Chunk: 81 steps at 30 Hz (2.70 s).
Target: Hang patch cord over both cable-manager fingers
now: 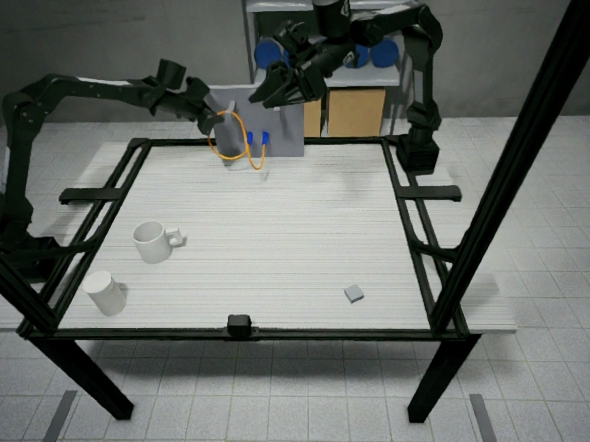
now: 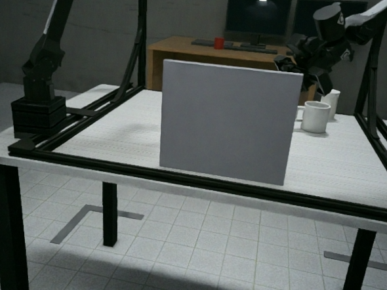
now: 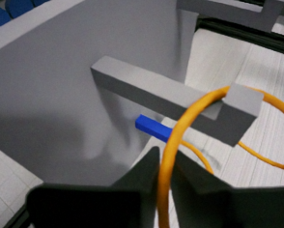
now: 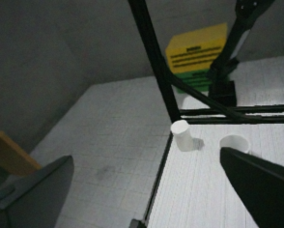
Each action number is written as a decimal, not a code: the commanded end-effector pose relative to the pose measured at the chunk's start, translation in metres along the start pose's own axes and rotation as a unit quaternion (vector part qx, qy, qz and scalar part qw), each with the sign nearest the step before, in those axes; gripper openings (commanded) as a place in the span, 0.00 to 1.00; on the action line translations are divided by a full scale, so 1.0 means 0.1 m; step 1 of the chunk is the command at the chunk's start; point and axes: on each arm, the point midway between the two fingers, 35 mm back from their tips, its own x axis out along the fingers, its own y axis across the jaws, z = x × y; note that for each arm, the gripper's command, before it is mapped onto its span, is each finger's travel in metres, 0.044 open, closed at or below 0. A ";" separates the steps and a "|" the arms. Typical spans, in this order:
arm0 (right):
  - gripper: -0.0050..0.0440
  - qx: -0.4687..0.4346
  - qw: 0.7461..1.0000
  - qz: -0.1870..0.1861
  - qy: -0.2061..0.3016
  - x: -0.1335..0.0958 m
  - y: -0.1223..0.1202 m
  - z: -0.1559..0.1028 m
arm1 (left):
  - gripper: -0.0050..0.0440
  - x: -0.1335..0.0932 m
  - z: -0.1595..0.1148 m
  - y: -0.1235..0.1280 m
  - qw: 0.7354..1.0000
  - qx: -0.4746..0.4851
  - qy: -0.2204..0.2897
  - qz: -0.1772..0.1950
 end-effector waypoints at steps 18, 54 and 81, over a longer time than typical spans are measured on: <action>1.00 0.003 0.926 0.115 -0.360 -0.68 0.50 1.52 | 0.15 -0.08 0.13 0.00 1.000 0.004 -0.016 0.002; 1.00 0.034 0.739 0.144 -0.658 -1.95 0.35 2.12 | 0.15 -0.08 0.13 0.00 1.000 0.004 -0.016 0.002; 1.00 -0.049 0.867 0.022 -0.496 -0.49 -0.64 1.03 | 0.15 -0.08 0.13 0.00 1.000 0.004 -0.016 0.002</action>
